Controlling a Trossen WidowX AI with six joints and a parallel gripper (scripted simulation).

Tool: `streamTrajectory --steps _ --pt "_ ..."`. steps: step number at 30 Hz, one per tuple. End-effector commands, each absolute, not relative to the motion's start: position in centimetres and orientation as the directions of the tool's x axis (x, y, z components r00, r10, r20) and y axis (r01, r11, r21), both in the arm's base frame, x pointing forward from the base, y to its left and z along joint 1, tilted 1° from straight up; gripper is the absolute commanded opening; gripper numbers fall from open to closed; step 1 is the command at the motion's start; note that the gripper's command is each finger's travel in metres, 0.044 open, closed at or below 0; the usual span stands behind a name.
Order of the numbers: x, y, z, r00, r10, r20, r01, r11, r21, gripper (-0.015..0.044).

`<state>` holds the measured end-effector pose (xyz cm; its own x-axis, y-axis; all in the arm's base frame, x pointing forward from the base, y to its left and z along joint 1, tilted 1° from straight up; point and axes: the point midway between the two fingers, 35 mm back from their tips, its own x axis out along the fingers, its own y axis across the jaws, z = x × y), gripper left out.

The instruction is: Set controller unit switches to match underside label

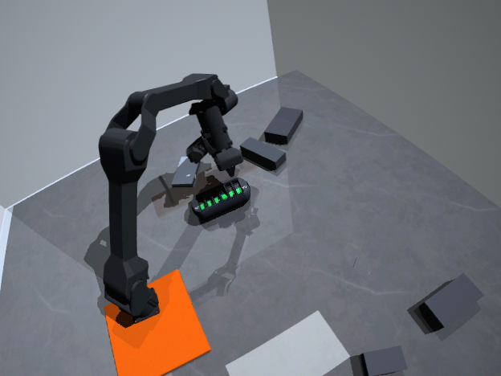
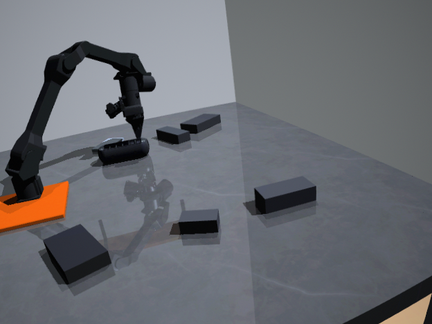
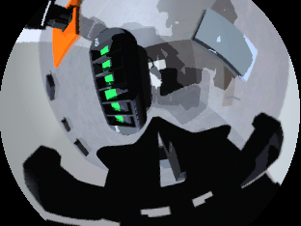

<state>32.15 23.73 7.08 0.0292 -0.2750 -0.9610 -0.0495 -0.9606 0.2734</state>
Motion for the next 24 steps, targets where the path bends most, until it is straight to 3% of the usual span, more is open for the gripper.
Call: streamTrajectory --steps 1,24 --pt "32.0 23.7 6.2 0.022 -0.277 -0.961 -0.042 -0.96 0.276 0.0" --pt "32.1 23.5 3.9 0.023 -0.278 -0.96 -0.043 -0.96 0.277 0.0"
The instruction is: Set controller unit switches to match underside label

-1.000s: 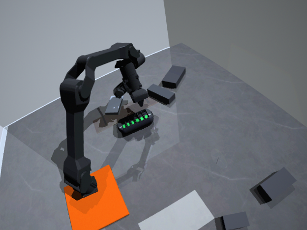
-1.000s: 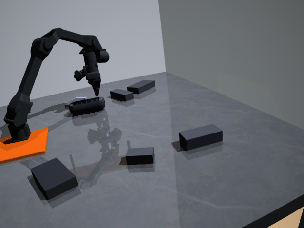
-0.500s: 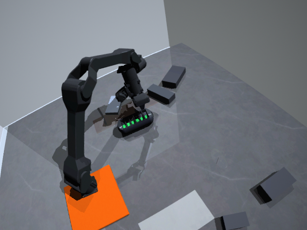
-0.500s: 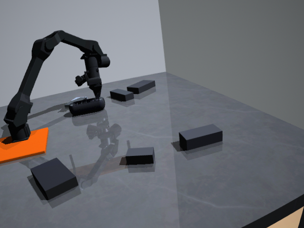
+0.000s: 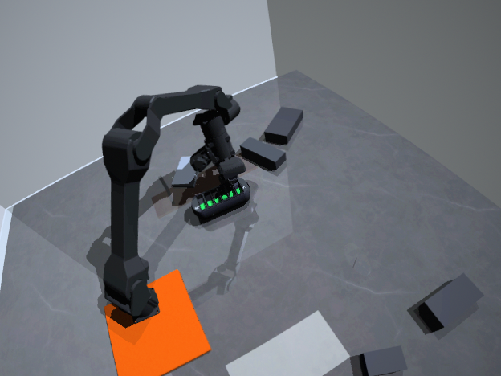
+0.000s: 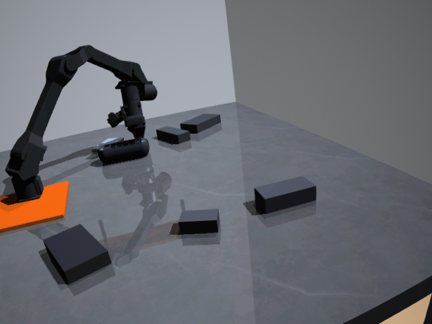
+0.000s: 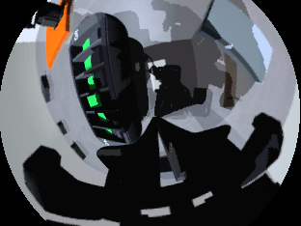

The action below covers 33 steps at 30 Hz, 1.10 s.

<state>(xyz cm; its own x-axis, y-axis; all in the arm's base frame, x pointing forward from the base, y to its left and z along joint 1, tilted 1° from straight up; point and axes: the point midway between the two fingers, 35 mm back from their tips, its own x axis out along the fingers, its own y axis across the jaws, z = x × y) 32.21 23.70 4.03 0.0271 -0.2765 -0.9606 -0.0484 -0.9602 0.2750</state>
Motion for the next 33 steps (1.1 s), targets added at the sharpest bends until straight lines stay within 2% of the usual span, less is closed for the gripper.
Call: streamTrajectory --steps 1,33 --pt "32.1 23.5 3.9 0.023 -0.278 -0.96 -0.043 -0.96 0.277 0.0" --pt "32.1 22.2 3.9 0.023 -0.279 -0.96 -0.043 -0.96 0.278 0.0"
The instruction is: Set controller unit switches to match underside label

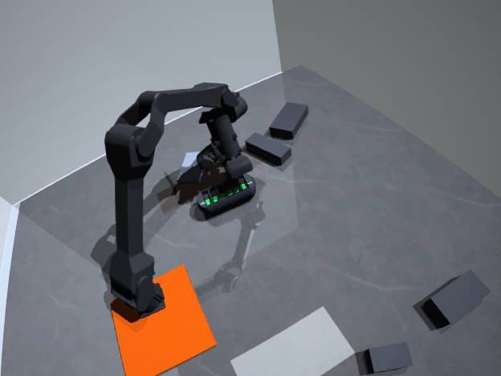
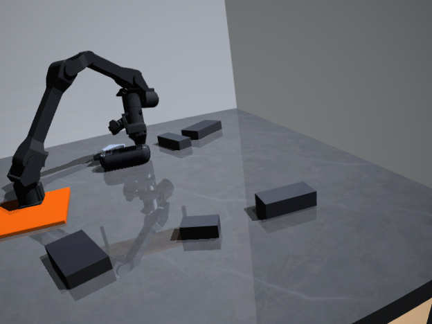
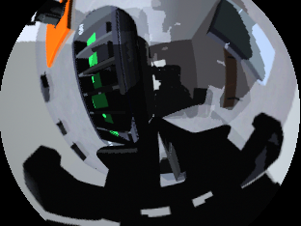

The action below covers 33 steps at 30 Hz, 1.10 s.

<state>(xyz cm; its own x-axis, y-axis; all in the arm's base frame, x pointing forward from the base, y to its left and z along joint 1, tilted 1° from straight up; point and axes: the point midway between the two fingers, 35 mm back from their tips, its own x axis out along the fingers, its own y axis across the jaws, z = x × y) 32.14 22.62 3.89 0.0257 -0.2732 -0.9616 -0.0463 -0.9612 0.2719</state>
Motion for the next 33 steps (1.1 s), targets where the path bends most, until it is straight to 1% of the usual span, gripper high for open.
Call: streamTrajectory --steps 1,33 --pt "32.1 22.2 3.9 0.023 -0.279 -0.96 -0.043 -0.96 0.278 0.0" --pt "32.2 19.8 3.8 0.023 -0.281 -0.959 -0.043 -0.959 0.28 0.0"
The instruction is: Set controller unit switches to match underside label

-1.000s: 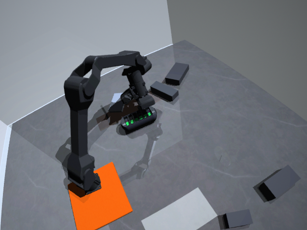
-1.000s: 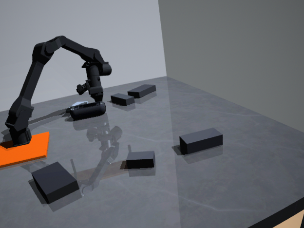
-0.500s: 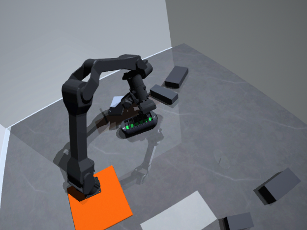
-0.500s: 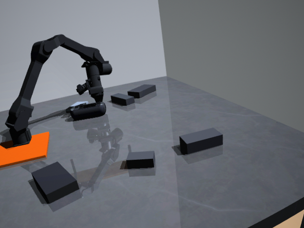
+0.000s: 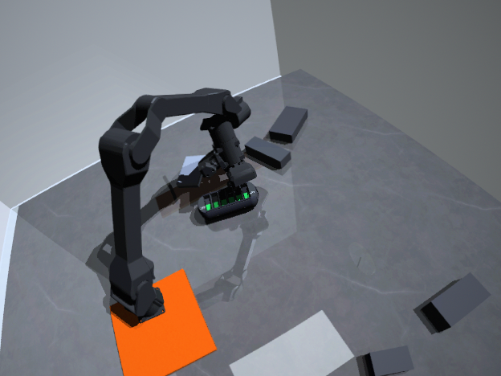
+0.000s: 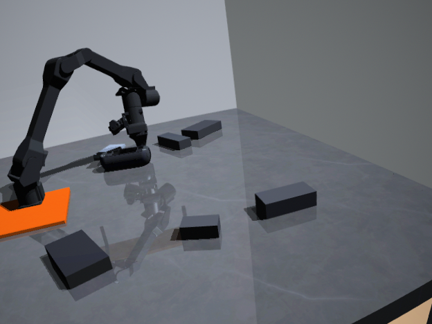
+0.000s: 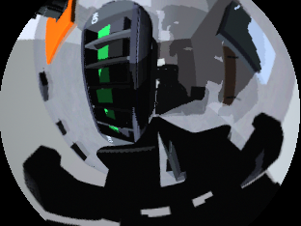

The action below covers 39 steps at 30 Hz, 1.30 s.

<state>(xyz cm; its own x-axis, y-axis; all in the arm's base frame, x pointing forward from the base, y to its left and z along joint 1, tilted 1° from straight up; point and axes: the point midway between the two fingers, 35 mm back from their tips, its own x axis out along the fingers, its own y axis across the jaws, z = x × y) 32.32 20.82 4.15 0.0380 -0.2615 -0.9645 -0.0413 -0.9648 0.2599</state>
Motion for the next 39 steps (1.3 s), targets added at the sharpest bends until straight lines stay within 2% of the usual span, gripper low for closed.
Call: streamTrajectory --steps 1,39 --pt "32.2 19.8 3.8 0.023 -0.281 -0.959 -0.043 -0.959 0.28 0.0" --pt "32.1 18.5 3.8 0.023 -0.282 -0.959 -0.043 -0.959 0.281 0.0"
